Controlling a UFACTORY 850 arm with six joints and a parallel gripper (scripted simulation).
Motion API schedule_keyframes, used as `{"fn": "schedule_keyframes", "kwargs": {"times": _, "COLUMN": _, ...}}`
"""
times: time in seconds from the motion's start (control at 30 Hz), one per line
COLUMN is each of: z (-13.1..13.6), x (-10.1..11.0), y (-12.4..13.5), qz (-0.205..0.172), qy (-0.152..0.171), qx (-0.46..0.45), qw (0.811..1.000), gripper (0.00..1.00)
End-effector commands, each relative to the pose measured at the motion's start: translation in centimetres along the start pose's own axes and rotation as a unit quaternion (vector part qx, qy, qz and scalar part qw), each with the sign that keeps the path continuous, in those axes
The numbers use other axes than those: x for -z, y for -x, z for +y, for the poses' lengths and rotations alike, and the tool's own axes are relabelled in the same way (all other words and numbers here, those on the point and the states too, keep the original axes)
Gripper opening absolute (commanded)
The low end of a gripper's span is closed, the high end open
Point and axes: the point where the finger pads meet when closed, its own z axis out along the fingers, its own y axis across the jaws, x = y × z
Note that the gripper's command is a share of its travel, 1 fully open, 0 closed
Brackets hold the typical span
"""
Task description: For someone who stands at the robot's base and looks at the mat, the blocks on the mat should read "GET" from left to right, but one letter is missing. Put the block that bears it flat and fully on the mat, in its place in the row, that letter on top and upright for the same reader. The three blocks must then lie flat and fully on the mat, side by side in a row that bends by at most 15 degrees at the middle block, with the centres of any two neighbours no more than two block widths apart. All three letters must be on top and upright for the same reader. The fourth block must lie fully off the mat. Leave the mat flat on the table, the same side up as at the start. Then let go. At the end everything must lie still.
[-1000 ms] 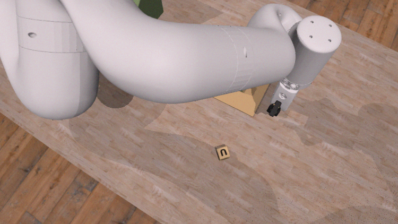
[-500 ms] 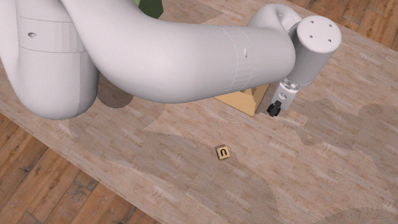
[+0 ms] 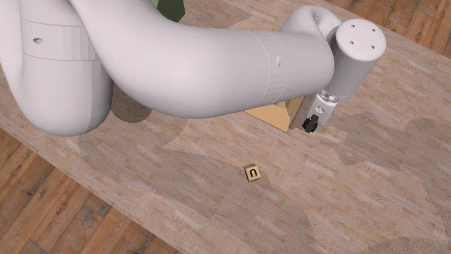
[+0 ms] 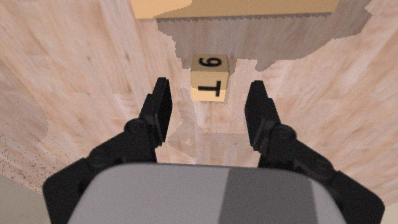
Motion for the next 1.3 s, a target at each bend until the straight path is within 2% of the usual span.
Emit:
{"fn": "schedule_keyframes", "kwargs": {"times": 0.0, "z": 0.0, "x": -0.5, "y": 0.1, "qz": -0.001, "qy": 0.000, "qx": 0.000, "qw": 1.000, "gripper": 0.69}}
{"fn": "schedule_keyframes", "kwargs": {"times": 0.53, "z": 0.0, "x": -2.9, "y": 0.1, "qz": -0.001, "qy": 0.000, "qx": 0.000, "qw": 1.000, "gripper": 0.69}}
{"fn": "schedule_keyframes", "kwargs": {"times": 1.27, "z": 0.0, "x": -3.0, "y": 0.1, "qz": -0.001, "qy": 0.000, "qx": 0.000, "qw": 1.000, "gripper": 0.69}}
